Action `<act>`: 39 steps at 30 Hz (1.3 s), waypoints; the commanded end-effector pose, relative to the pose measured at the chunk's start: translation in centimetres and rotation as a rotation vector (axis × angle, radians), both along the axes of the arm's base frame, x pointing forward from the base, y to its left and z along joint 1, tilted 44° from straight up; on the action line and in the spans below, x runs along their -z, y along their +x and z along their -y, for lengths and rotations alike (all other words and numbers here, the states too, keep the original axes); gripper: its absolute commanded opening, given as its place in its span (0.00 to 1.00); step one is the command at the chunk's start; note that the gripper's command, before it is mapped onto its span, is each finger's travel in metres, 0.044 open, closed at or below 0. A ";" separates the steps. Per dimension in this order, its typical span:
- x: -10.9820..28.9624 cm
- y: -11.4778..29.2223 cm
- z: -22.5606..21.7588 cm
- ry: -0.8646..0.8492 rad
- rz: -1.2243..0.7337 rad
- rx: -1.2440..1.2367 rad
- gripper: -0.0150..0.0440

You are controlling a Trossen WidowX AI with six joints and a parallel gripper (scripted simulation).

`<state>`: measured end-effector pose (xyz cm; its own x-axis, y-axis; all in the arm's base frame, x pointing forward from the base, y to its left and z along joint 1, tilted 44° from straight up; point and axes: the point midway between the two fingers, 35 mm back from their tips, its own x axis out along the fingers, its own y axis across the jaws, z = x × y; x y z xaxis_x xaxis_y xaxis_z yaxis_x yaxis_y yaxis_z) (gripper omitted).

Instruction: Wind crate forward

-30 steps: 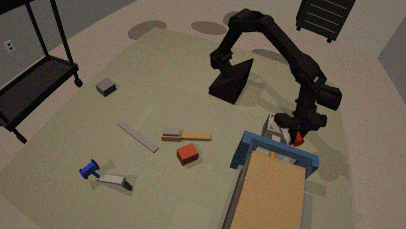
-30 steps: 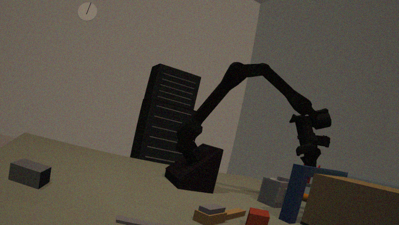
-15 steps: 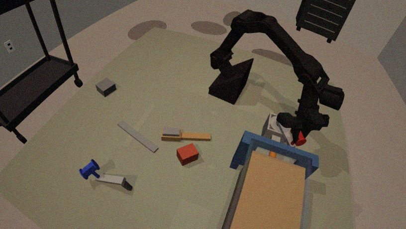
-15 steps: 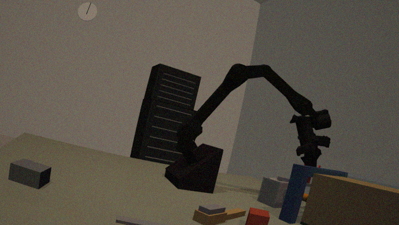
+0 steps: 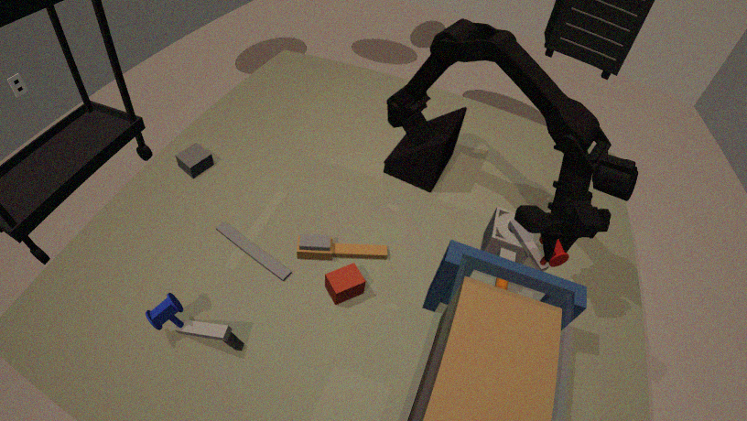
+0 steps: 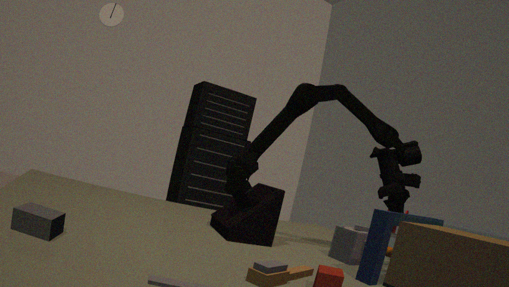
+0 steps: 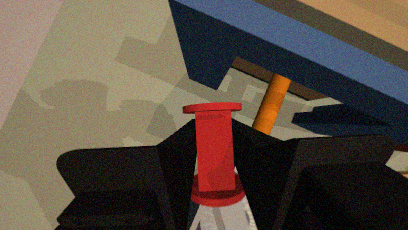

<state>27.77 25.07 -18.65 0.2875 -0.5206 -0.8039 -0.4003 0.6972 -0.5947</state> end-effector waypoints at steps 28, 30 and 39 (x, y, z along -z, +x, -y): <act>1.5 -4.0 -2.5 0.028 -0.037 -0.007 0.25; 1.5 -4.2 -2.6 0.028 -0.037 -0.007 0.25; 1.7 -5.2 -3.0 0.029 -0.038 -0.007 0.25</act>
<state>24.30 27.41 -20.01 0.2883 -0.5029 -0.8149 -0.4021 0.7088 -0.5796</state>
